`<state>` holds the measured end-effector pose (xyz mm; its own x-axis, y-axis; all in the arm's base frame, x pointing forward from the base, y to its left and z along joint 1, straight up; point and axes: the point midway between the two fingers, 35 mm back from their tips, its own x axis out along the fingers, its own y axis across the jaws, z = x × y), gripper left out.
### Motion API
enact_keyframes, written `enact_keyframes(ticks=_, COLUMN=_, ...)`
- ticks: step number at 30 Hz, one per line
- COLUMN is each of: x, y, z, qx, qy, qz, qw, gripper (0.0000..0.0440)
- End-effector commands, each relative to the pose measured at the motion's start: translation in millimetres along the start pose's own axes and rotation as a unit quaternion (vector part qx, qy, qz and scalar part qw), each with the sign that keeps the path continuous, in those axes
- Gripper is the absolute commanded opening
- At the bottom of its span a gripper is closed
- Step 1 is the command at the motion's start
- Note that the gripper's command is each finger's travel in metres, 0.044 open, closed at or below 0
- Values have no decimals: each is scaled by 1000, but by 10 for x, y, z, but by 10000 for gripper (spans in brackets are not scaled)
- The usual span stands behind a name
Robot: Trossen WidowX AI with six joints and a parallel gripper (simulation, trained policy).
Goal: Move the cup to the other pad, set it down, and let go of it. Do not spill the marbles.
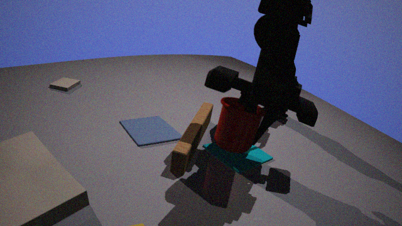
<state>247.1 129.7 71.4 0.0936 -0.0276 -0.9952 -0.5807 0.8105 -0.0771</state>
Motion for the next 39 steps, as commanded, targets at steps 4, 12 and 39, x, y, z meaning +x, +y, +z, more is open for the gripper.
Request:
enact_keyframes(ticks=4, x=70, y=27, z=-50, qx=6, qy=-4, qz=-5, qw=1000, gripper=20)
enact_keyframes(ticks=12, x=27, y=3, z=2, qx=16, qy=-35, qz=-2, qw=999, gripper=108)
enact_keyframes(ticks=39, x=-427, y=23, z=-67, qx=35, qy=-133, qz=26, qw=990, gripper=230)
